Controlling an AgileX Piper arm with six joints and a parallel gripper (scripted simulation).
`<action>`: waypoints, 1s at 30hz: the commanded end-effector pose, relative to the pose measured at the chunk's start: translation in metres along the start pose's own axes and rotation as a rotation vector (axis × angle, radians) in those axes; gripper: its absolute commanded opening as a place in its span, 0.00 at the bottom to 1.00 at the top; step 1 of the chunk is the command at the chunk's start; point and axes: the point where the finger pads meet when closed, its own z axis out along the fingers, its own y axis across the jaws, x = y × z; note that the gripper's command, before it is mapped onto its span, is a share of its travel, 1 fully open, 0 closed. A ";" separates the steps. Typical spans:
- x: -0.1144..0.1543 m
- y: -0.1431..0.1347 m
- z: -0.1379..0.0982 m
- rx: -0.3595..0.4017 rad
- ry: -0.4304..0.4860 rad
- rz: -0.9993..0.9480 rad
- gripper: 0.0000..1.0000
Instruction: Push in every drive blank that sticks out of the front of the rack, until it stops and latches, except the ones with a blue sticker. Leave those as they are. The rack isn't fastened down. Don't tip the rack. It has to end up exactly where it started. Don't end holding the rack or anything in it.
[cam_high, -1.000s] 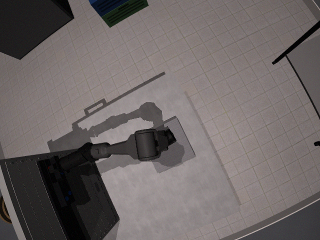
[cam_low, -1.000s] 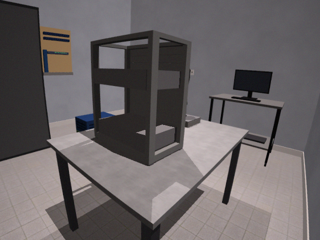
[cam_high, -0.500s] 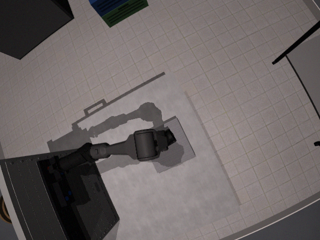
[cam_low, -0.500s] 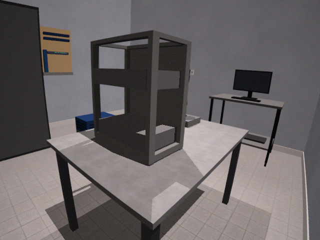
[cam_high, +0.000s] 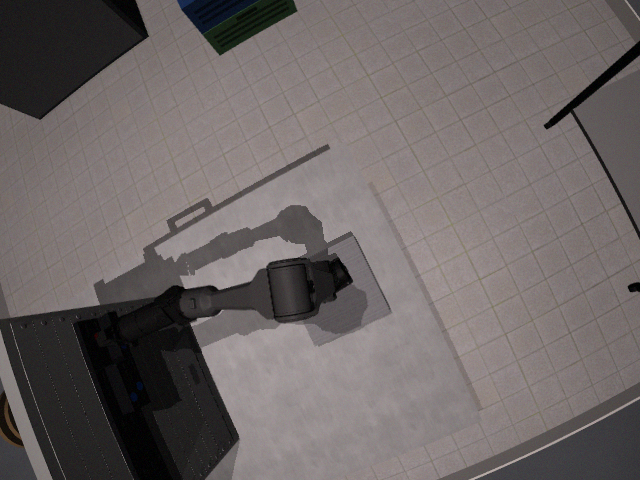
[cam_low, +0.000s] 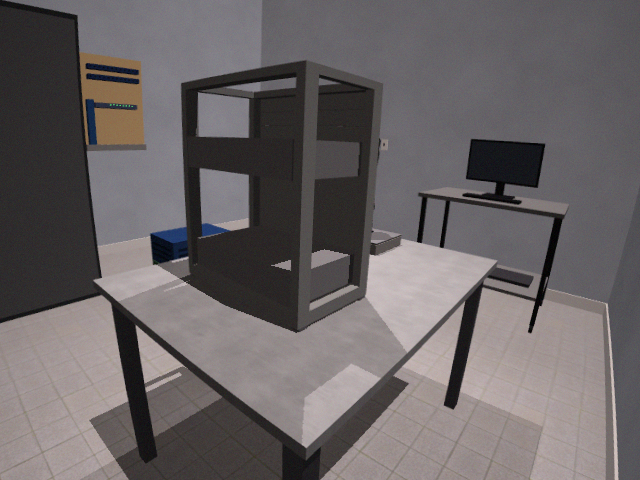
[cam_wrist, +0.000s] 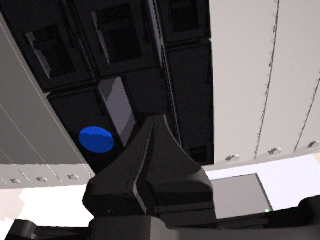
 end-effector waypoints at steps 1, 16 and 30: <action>0.000 0.006 0.005 -0.013 0.000 0.004 0.00; 0.000 0.006 0.005 -0.013 0.000 0.004 0.00; 0.000 0.006 -0.063 -0.013 0.000 0.004 0.00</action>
